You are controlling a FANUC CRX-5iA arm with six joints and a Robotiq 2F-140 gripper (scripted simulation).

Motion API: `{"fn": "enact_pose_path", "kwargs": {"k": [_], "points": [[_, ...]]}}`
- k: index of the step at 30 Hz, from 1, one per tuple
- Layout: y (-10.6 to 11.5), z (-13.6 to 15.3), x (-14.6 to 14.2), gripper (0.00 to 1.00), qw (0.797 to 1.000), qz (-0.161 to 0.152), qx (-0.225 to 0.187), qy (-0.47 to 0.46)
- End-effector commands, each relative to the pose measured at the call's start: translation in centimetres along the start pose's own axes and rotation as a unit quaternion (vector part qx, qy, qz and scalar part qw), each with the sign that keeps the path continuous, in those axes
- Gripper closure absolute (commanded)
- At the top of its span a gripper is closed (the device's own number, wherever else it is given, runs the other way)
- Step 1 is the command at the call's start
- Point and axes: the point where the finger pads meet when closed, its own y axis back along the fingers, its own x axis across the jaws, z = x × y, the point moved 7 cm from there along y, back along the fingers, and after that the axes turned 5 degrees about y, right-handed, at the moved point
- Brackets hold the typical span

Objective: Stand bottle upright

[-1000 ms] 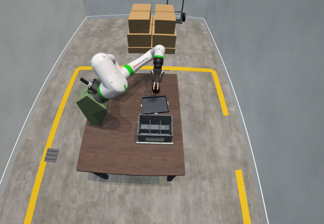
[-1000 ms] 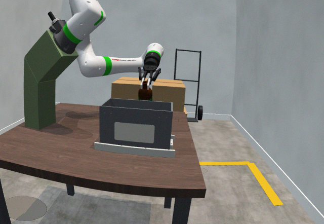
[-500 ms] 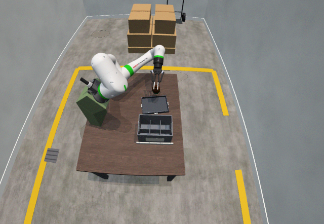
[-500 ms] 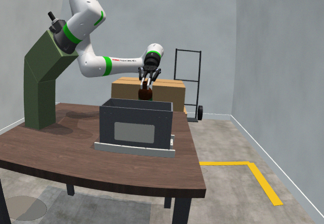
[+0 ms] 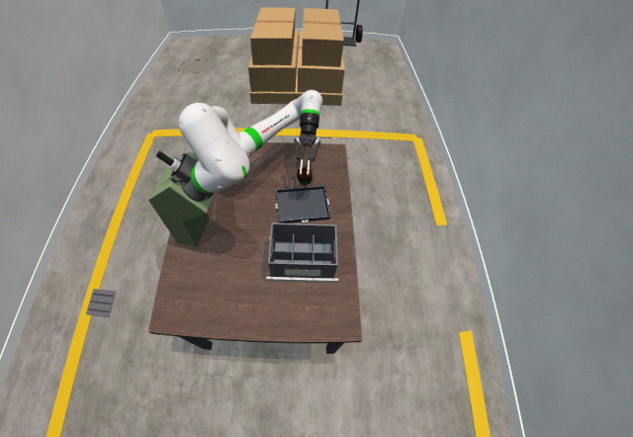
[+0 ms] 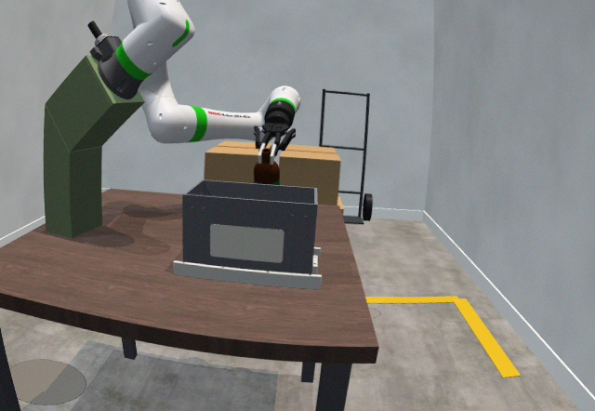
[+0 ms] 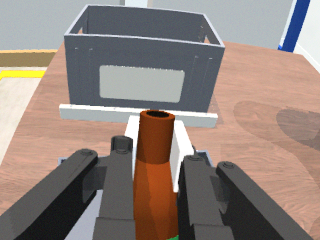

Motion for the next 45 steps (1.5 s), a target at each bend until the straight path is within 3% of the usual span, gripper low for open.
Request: {"fn": "enact_pose_path", "kwargs": {"k": [1, 18, 45], "points": [[0.02, 0.15, -0.01, 1.00, 1.000, 0.001, 0.009, 0.000], [0.05, 0.81, -0.06, 1.00, 0.999, 0.003, 0.046, 0.000], [0.05, 0.84, -0.06, 1.00, 0.999, 0.003, 0.047, 0.000]]}}
